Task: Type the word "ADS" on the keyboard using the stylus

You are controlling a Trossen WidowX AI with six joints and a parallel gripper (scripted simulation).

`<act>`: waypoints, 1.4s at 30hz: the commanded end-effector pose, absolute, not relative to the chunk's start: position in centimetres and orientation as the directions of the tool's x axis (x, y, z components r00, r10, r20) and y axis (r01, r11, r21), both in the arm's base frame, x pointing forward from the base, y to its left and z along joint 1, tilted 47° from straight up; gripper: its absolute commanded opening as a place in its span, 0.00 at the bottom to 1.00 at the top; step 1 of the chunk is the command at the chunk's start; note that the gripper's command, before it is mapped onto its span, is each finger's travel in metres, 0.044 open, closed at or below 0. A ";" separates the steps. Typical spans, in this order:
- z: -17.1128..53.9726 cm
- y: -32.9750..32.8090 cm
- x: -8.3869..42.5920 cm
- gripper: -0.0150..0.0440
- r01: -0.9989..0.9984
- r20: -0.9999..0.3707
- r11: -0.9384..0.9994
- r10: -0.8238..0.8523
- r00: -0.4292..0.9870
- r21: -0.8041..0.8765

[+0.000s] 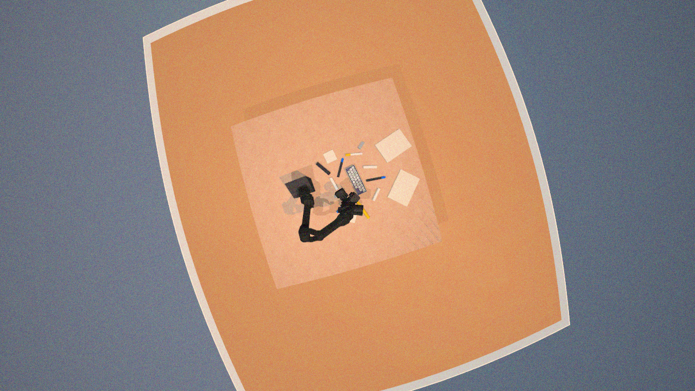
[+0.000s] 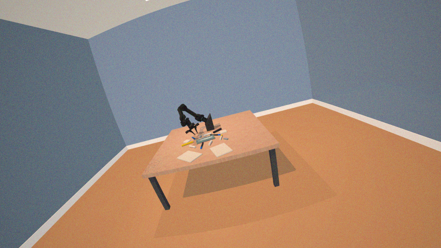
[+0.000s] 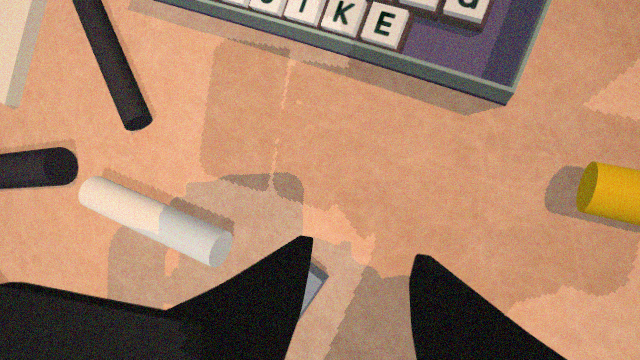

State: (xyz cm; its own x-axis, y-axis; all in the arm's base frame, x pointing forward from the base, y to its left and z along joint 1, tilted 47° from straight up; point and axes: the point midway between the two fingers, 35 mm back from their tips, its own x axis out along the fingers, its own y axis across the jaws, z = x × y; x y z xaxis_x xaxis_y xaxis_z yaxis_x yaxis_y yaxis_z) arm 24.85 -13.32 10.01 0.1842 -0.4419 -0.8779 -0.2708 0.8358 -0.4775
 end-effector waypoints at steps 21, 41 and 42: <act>13.0 -17.0 18.6 0.51 -0.423 -0.749 0.622 -0.494 0.441 -0.659; 12.2 -17.8 18.5 0.51 -0.423 -0.749 0.622 -0.495 0.441 -0.659; 12.2 -17.8 18.5 0.51 -0.423 -0.749 0.622 -0.495 0.441 -0.659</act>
State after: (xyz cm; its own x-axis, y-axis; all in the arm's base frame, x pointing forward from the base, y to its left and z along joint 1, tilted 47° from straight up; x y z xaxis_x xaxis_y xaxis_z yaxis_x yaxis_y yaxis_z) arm 18.60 -17.75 12.65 0.4451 -0.5016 -0.7418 -0.4146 0.6188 -0.6673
